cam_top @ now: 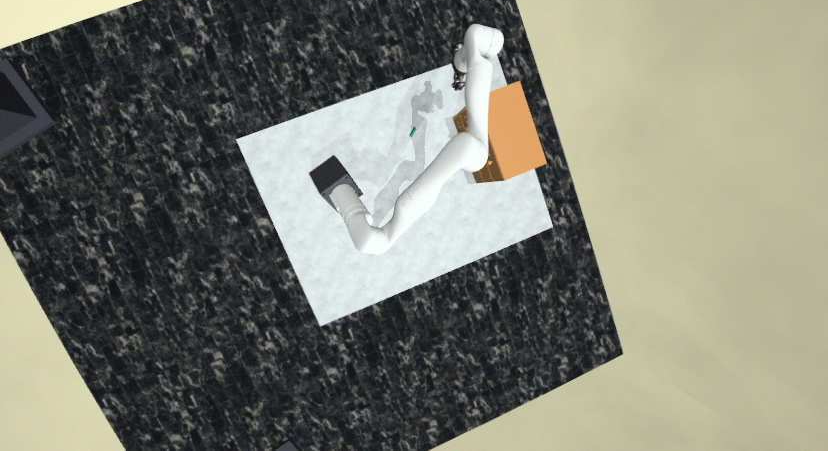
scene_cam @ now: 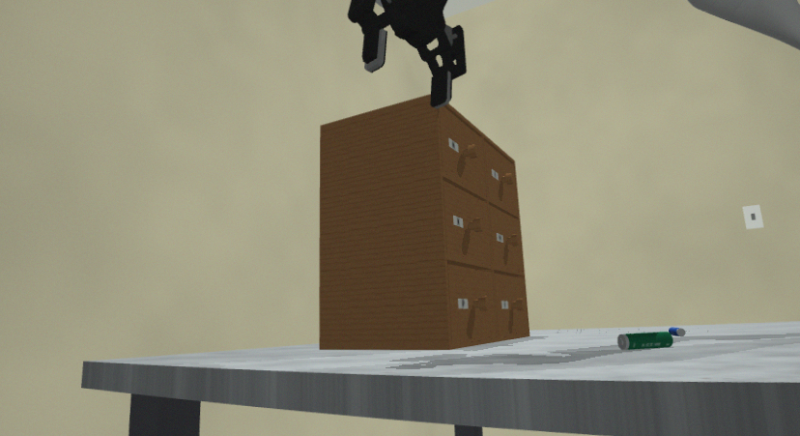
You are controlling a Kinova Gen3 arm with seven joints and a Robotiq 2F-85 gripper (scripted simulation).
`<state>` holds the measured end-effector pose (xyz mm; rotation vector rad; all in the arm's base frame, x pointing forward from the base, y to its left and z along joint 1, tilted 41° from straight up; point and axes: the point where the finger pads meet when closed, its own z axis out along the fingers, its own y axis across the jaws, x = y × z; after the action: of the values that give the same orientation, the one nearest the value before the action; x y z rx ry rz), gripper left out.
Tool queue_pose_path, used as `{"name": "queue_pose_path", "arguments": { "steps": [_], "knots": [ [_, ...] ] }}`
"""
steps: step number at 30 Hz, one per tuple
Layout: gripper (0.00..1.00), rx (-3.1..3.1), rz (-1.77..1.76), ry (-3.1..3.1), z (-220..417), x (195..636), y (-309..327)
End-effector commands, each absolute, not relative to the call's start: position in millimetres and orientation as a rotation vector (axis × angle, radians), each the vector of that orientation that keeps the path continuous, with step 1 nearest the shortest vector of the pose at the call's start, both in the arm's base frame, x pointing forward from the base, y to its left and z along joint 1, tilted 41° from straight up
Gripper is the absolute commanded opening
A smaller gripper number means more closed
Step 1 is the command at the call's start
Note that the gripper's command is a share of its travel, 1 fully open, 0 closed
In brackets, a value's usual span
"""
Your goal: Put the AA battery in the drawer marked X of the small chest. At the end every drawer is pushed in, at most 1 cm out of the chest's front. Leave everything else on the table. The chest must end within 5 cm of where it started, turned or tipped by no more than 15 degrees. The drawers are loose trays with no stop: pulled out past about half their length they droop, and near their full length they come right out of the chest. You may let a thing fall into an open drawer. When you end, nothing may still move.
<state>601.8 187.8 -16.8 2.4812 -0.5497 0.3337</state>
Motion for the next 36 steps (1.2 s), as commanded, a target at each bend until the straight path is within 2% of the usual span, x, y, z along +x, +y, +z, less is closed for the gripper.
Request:
{"name": "queue_pose_path", "arguments": {
  "steps": [1,36],
  "knots": [
    [1.0,2.501,0.309,-0.463,3,599,195],
    [1.0,2.308,-0.255,0.923,144,521,217]
  ]
}}
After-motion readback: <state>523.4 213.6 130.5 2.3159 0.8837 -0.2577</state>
